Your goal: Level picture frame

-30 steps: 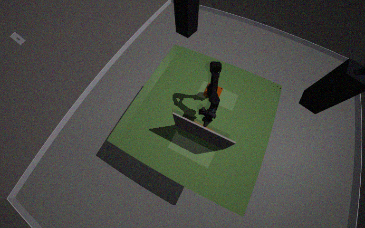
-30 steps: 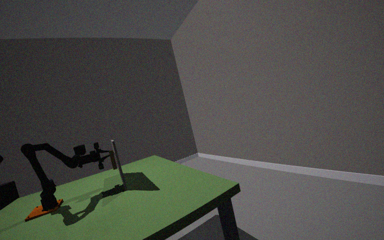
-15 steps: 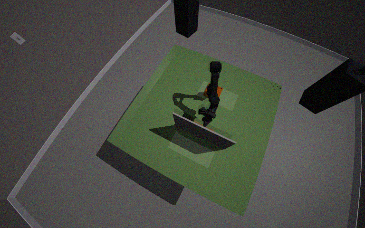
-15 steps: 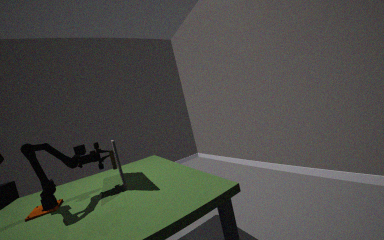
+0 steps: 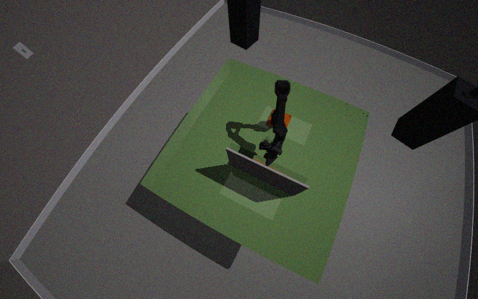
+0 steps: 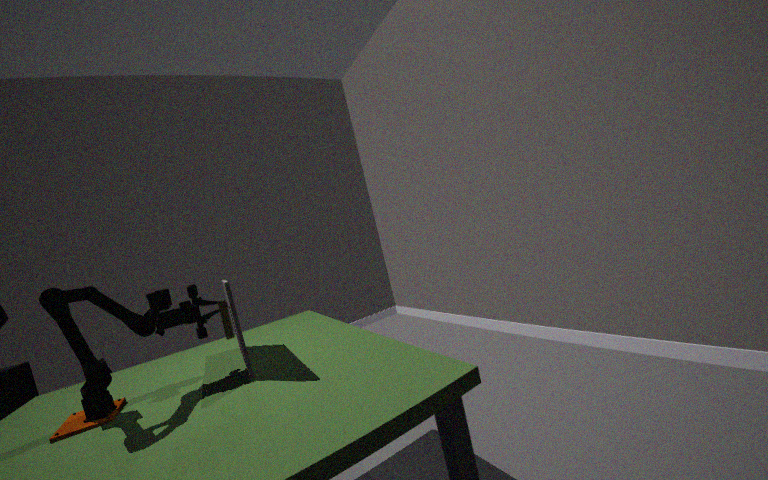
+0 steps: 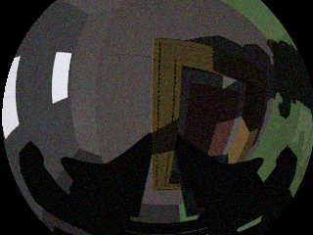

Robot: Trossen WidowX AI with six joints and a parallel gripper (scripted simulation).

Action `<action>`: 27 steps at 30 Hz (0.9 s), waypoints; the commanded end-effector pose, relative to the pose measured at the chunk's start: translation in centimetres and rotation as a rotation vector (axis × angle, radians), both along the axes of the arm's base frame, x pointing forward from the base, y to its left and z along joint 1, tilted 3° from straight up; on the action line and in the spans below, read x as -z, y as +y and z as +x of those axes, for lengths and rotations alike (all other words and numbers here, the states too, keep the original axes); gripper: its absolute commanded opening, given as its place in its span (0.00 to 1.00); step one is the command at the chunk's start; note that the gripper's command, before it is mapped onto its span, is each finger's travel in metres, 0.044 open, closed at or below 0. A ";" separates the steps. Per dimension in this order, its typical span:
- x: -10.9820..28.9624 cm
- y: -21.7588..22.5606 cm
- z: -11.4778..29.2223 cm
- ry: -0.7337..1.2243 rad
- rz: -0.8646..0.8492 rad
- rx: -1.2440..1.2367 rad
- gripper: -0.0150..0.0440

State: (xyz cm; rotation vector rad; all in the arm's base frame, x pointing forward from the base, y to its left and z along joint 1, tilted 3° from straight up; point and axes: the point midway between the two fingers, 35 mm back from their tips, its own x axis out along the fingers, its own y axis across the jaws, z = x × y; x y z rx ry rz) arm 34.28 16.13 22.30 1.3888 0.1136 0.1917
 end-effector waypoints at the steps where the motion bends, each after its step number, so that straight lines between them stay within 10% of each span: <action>1: -0.3 0.1 0.0 -0.012 0.013 -0.006 0.25; 27: -0.1 0.1 0.0 -0.012 0.013 -0.006 0.25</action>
